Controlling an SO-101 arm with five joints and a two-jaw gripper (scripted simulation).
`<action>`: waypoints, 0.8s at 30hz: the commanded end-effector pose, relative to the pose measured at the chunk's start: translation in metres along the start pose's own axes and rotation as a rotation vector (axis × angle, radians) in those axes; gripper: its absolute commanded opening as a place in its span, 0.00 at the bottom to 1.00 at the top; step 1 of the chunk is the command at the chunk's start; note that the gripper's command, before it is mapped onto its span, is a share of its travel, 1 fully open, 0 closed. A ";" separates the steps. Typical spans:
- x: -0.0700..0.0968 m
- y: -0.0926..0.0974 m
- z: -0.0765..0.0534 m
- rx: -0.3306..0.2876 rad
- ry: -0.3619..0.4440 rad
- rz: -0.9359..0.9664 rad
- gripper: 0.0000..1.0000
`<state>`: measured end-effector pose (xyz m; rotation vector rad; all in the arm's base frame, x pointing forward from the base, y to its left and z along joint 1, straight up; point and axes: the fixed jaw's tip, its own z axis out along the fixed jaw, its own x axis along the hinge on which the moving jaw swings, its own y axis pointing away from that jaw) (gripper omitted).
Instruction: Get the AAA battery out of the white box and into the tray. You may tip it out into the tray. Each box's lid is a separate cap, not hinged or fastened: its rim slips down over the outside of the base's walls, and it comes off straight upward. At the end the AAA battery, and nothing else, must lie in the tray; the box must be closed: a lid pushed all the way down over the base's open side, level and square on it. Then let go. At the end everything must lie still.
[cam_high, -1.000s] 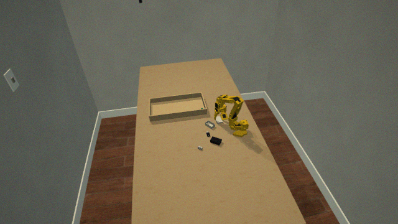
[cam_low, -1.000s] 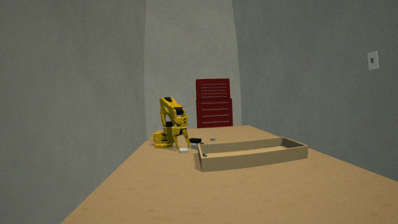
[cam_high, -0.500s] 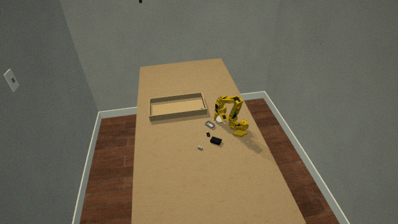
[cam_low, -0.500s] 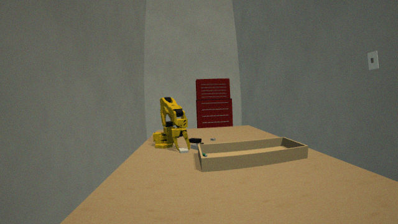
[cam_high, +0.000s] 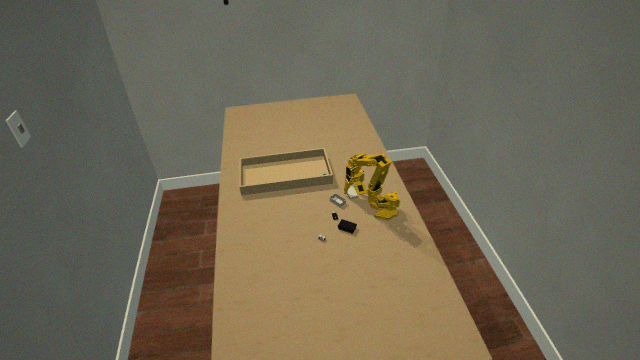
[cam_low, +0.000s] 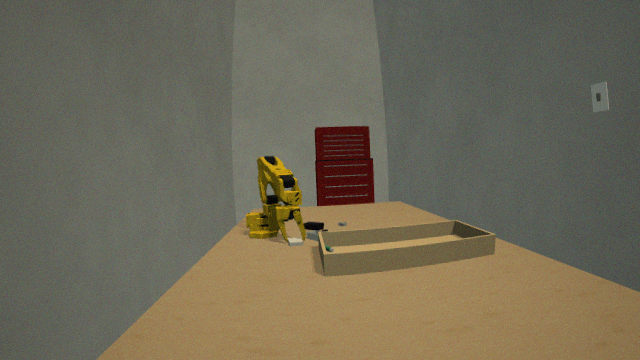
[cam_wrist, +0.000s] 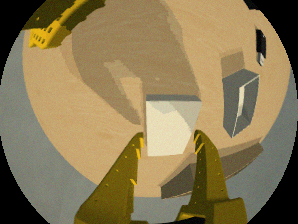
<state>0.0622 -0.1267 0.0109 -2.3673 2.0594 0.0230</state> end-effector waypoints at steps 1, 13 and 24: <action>0.002 0.000 0.000 0.007 0.013 -0.003 0.28; 0.002 0.000 0.003 0.007 0.013 -0.003 0.28; 0.002 0.000 0.003 0.007 0.013 -0.003 0.28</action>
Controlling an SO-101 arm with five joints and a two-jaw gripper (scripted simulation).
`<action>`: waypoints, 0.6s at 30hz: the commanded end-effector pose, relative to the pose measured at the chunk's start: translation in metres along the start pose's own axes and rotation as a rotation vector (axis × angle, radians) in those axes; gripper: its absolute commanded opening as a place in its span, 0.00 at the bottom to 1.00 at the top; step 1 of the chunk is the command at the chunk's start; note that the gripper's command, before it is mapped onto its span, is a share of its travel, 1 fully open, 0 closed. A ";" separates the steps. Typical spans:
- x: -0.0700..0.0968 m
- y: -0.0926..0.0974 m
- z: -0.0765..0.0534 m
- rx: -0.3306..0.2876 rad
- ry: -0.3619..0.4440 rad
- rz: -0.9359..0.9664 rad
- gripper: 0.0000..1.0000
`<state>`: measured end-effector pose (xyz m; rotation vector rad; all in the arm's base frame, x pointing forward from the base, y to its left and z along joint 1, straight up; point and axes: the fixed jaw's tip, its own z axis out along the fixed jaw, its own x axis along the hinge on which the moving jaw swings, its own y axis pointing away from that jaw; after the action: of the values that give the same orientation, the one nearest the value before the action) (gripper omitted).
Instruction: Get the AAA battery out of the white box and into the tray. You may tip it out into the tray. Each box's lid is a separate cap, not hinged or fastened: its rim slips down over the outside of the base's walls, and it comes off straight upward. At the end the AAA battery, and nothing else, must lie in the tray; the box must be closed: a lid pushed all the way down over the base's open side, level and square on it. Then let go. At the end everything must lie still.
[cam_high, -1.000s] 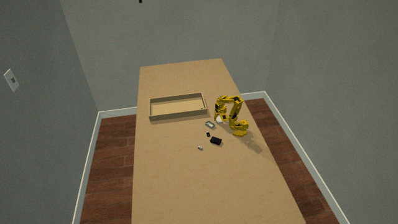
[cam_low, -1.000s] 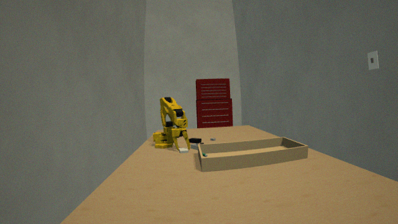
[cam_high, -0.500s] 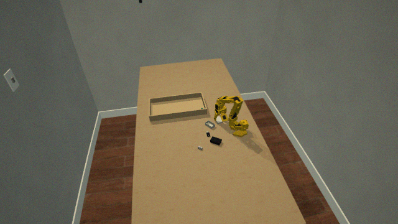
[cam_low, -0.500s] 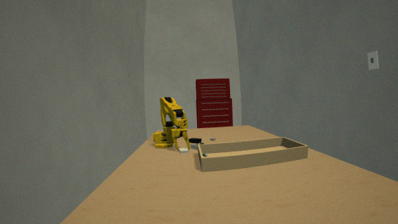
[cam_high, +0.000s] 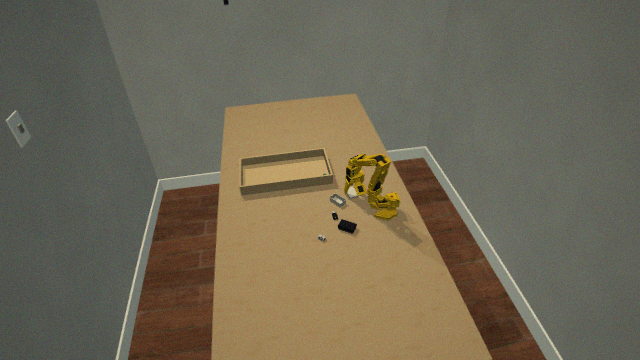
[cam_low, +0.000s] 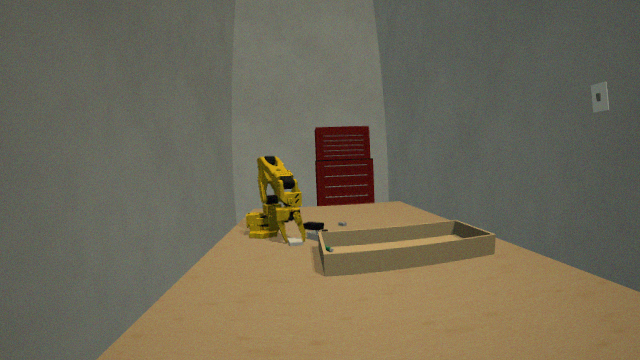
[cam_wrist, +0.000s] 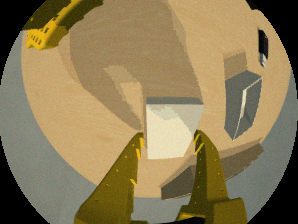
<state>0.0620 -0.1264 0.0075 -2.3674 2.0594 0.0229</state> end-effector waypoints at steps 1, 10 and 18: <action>0.002 0.000 0.000 0.007 0.013 -0.003 0.28; 0.002 0.000 0.000 0.007 0.013 -0.003 0.28; 0.002 0.000 0.000 0.007 0.013 -0.003 0.27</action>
<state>0.0620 -0.1264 0.0075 -2.3674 2.0594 0.0229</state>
